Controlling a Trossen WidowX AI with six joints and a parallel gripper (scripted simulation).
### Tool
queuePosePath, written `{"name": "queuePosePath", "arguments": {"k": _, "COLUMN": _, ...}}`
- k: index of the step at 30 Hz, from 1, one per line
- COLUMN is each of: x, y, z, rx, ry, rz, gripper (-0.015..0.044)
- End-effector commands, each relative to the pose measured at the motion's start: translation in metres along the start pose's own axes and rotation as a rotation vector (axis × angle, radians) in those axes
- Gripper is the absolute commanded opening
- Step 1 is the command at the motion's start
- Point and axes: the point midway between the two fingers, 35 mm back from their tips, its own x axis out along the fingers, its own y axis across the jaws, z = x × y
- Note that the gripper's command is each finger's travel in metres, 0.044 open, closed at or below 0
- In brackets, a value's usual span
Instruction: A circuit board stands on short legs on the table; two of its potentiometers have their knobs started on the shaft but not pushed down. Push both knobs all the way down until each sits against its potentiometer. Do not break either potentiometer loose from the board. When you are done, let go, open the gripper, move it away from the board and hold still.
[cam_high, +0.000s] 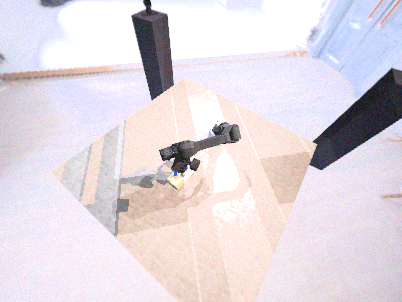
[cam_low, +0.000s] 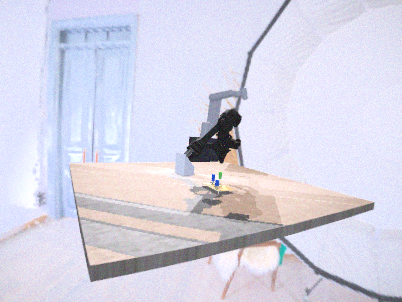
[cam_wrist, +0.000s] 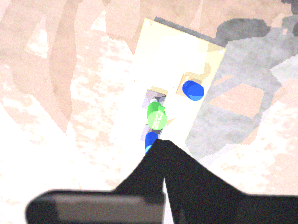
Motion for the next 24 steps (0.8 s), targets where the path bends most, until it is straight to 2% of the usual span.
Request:
{"name": "queuePosePath", "arguments": {"k": 1, "x": 0.004, "y": 0.000, "z": 0.001, "rx": 0.004, "ry": 0.019, "rz": 0.007, "gripper": 0.0000}}
{"name": "queuePosePath", "arguments": {"k": 4, "x": 0.018, "y": 0.000, "z": 0.000, "rx": 0.004, "ry": 0.018, "rz": 0.007, "gripper": 0.0000}}
{"name": "queuePosePath", "arguments": {"k": 24, "x": 0.039, "y": 0.000, "z": 0.000, "rx": 0.003, "ry": 0.018, "rz": 0.008, "gripper": 0.0000}}
